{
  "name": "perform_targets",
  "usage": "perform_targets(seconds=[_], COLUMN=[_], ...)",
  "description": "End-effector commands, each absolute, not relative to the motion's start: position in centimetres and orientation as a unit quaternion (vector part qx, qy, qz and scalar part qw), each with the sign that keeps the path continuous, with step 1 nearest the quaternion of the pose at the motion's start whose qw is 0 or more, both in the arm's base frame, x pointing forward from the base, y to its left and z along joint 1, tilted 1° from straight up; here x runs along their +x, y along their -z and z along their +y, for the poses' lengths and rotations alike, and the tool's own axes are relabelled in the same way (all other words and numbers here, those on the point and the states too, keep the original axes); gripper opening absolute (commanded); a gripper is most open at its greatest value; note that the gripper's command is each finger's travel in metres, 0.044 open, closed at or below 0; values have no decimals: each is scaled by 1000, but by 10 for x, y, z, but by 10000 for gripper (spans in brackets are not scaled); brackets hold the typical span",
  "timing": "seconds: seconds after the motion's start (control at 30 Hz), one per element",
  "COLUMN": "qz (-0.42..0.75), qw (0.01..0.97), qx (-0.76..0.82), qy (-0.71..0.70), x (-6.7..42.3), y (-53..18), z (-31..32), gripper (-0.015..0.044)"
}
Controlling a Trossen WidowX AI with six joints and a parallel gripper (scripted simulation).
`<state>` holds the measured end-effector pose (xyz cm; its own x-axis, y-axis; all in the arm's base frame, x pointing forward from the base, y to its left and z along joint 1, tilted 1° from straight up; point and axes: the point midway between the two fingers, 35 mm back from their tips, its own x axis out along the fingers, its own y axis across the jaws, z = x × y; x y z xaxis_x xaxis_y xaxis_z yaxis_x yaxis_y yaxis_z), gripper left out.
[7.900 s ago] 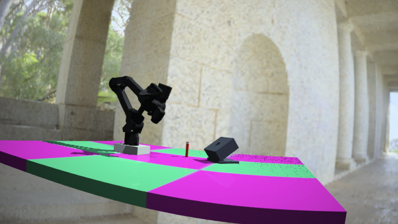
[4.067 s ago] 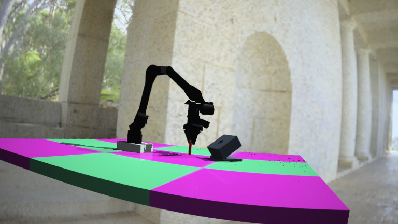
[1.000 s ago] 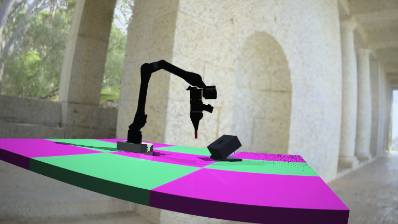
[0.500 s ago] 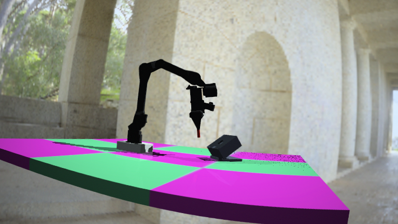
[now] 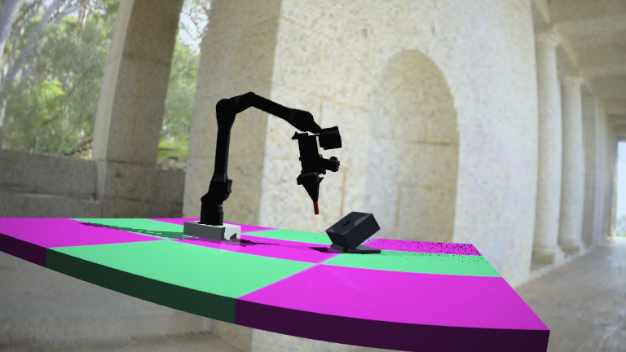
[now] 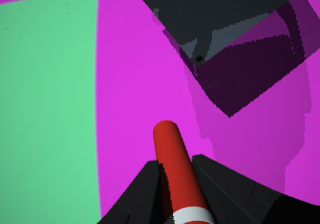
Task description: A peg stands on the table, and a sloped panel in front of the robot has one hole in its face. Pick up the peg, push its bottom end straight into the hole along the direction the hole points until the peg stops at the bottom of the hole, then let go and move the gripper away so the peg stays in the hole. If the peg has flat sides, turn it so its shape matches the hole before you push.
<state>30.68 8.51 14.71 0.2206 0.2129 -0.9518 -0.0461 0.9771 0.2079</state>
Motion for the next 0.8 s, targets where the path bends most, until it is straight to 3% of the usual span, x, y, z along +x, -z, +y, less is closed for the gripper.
perform_targets(seconds=[0.0,0.77], qz=[615,578], qw=[780,798], qx=[84,163], qy=[-80,-55], x=[308,322], y=[-148,-161], z=[83,58], gripper=[0,0])
